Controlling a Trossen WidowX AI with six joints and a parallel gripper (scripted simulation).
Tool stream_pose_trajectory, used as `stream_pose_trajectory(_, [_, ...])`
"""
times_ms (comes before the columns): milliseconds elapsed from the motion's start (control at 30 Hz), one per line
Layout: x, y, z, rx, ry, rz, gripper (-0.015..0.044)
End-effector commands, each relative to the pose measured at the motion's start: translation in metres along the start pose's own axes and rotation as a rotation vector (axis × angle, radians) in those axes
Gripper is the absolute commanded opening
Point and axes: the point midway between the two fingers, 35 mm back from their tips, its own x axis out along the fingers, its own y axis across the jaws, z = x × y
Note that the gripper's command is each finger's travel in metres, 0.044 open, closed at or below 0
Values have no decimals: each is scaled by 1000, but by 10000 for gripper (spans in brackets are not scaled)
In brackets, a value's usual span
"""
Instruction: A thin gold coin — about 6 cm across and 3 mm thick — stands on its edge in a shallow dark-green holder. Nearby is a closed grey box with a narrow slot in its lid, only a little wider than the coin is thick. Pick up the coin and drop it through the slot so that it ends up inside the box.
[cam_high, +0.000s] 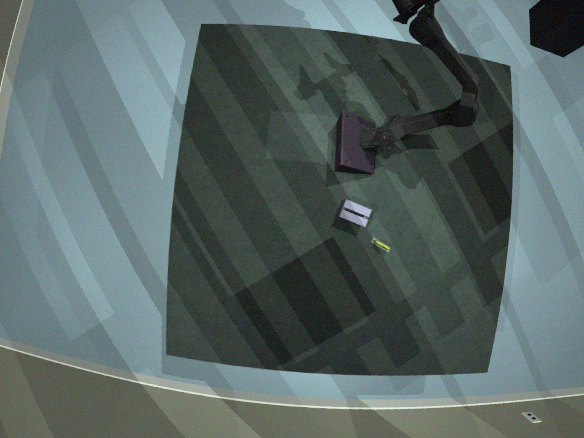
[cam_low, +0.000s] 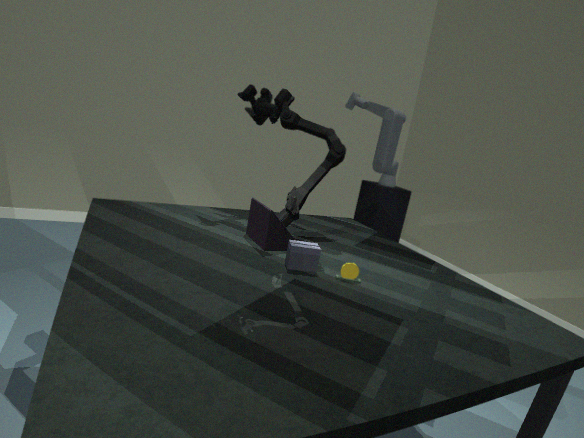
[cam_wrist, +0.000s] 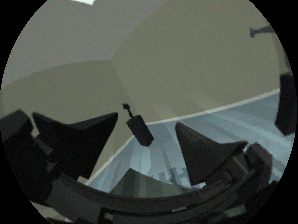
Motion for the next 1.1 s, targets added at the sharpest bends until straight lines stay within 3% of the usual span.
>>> stream_pose_trajectory(0, [-1,2,-1,0,2,3,374])
stream_pose_trajectory(267, [-27,92,-33,-130,104,205,164])
stream_pose_trajectory(633, [-124,234,-101,-533,249,675,161])
stream_pose_trajectory(1067, [-313,326,-192,-1046,313,1299,161])
